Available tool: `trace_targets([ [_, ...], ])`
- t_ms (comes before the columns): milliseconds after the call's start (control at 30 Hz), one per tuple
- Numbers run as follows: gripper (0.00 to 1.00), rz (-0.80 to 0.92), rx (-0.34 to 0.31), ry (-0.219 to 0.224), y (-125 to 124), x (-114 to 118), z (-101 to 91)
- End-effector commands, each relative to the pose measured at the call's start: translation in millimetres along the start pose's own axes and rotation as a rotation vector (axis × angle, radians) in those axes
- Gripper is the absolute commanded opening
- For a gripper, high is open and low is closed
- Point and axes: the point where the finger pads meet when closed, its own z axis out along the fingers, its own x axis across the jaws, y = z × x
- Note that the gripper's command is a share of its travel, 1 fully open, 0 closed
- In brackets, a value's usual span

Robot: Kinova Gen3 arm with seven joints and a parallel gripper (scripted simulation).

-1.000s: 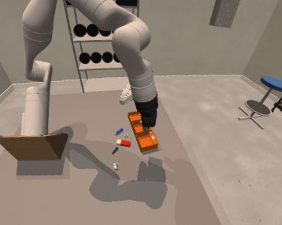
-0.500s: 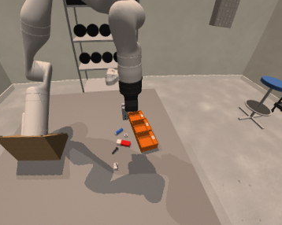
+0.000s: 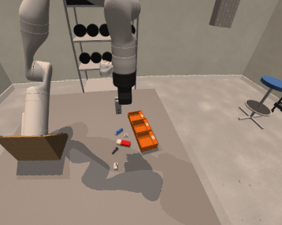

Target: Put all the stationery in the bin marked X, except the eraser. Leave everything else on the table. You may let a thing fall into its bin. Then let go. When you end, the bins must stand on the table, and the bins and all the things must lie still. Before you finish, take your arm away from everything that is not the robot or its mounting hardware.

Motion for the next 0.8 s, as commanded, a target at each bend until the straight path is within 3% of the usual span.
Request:
trace_targets([
  [0,0.31,0.001,-0.003,-0.003,-0.1,-0.7,-1.6],
  [100,0.31,0.001,-0.003,-0.003,-0.1,-0.7,-1.6],
  [467,0.31,0.560,-0.012,0.000,68.9,-15.1,61.9],
  [567,0.31,0.607,-0.009,0.001,73.9,-15.8,67.5],
  [767,0.31,0.913,-0.002,0.003,107.9,-22.0,101.6],
])
